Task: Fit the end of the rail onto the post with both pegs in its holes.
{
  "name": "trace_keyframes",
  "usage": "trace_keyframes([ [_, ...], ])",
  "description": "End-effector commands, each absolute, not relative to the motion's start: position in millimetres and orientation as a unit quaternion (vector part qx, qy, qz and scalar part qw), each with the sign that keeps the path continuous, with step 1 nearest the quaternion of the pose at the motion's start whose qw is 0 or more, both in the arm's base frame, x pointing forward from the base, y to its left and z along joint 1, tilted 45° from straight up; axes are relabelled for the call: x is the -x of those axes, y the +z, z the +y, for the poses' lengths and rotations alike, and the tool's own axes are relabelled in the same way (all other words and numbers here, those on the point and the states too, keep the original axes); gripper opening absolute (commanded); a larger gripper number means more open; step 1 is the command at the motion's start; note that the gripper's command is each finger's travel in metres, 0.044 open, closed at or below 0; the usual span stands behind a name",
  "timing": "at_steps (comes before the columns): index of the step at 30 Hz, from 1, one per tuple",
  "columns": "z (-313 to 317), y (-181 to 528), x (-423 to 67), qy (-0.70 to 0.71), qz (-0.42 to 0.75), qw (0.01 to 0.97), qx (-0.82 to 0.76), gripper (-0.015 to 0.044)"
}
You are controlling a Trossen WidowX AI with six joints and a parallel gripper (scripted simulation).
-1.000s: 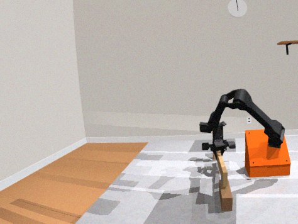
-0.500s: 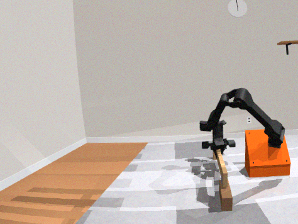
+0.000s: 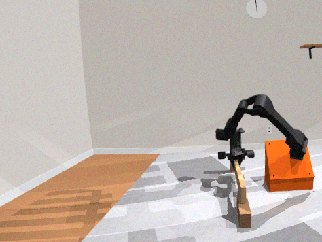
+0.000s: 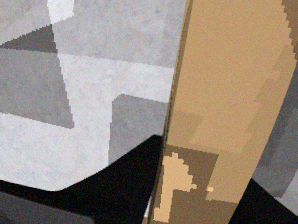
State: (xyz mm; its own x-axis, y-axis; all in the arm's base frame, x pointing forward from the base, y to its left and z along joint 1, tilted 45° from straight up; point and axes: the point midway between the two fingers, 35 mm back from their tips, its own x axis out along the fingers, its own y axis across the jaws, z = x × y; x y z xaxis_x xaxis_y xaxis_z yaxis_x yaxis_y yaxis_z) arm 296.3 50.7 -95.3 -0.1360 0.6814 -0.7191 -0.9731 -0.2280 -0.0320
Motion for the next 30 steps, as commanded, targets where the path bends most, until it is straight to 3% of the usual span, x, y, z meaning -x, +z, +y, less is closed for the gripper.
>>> trace_keyframes([
  [1, 48.6, -93.0, -296.9, 0.717, 0.229, 0.579, 0.314, 0.0000],
  [30, 38.4, -82.6, -298.8, 0.717, 0.230, 0.579, 0.315, 0.0000],
])
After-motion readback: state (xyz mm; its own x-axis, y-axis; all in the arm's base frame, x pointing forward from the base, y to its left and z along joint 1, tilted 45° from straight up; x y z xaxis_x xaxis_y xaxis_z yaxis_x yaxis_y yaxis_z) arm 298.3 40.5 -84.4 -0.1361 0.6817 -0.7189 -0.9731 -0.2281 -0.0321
